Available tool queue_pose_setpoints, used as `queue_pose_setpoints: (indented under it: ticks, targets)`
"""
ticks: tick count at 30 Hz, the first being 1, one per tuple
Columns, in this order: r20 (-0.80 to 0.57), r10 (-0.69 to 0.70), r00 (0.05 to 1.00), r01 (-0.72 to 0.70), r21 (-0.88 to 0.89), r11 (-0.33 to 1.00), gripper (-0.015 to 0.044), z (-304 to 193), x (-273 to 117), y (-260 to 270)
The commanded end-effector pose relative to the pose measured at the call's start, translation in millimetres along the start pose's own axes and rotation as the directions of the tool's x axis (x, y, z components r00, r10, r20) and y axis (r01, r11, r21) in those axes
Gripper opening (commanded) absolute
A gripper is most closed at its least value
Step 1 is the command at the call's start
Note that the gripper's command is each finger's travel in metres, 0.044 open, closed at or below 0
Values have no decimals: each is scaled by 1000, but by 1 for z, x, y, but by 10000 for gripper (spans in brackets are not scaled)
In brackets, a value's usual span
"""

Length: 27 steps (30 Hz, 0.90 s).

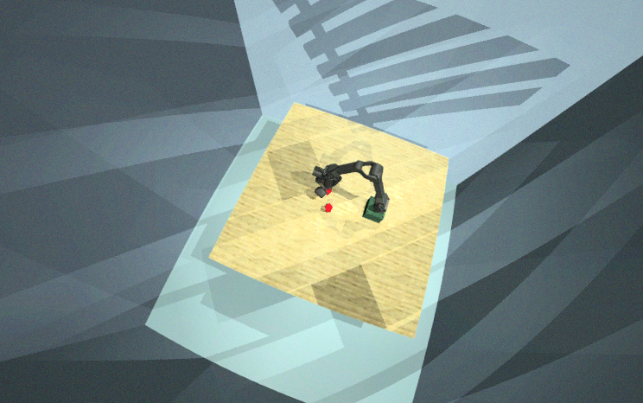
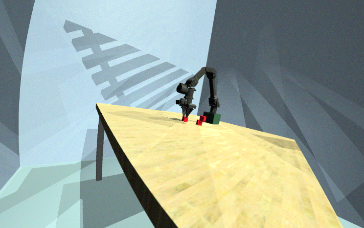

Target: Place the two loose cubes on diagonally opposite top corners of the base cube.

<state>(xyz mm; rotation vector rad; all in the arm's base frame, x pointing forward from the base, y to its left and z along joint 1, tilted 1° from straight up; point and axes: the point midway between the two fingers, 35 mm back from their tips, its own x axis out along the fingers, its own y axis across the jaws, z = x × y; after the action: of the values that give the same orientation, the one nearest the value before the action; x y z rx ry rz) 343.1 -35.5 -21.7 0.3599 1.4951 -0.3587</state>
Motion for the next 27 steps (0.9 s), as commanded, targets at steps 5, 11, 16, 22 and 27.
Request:
queue_pose_setpoints:
  ticks: [5, 11, 16, 22, 27]
  targets:
    - [-17, -11, 1000, 11, -5, 1000, 265, -5, 15, -3]
    - [-17, -11, 1000, 11, -5, 1000, 186, -5, 15, -3]
    - [-17, -11, 1000, 11, -5, 1000, 105, -5, 15, -3]
    - [-17, -11, 1000, 11, -5, 1000, 105, -3, 5, -2]
    - [-17, -11, 1000, 11, -5, 1000, 105, -1, -11, -1]
